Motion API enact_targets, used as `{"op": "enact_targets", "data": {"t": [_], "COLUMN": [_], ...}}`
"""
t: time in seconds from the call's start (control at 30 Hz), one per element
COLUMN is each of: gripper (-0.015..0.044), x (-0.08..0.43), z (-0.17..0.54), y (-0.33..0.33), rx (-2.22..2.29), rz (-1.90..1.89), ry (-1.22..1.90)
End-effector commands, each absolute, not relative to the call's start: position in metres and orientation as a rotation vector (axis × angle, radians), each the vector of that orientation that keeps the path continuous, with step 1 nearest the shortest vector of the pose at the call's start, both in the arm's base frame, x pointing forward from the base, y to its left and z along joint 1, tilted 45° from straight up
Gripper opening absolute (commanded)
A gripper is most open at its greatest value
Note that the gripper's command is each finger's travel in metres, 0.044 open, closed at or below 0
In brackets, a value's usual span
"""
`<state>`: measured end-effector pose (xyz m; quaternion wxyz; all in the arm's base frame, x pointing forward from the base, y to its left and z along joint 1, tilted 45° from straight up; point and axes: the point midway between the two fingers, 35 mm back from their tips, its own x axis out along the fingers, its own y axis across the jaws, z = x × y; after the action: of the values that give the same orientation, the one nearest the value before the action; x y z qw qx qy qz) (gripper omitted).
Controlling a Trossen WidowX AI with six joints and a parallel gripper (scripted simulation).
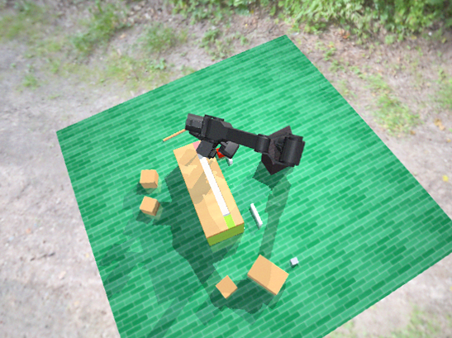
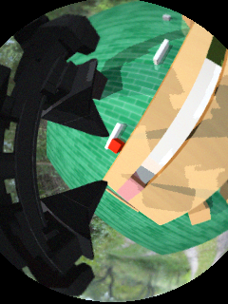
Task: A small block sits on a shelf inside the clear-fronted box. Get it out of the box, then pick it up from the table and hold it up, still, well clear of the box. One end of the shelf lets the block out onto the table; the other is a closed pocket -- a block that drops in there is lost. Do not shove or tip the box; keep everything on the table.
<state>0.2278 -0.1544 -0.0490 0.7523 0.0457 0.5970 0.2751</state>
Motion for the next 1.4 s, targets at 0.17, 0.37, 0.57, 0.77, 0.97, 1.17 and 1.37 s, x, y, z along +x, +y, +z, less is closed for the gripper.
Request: {"op": "enact_targets", "data": {"t": [0.17, 0.37, 0.57, 0.77, 0.97, 1.17, 1.37], "gripper": [0.0285, 0.0285, 0.0285, 0.0285, 0.0285, 0.0285, 0.0285], "x": [0.213, 0.205, 0.197, 0.191, 0.185, 0.180, 0.179], "z": [-0.057, -0.060, -0.063, -0.065, -0.067, -0.068, -0.068], "y": [-0.162, -0.167, -0.172, -0.175, -0.179, -0.182, -0.182], "rx": [1.045, 1.622, 2.168, 2.585, 2.979, 3.308, 3.330], "rz": [-0.087, -0.523, -0.949, -1.299, -1.661, -2.031, -2.060], "ry": [1.409, 1.359, 1.219, 1.039, 0.780, 0.440, 0.410]}}
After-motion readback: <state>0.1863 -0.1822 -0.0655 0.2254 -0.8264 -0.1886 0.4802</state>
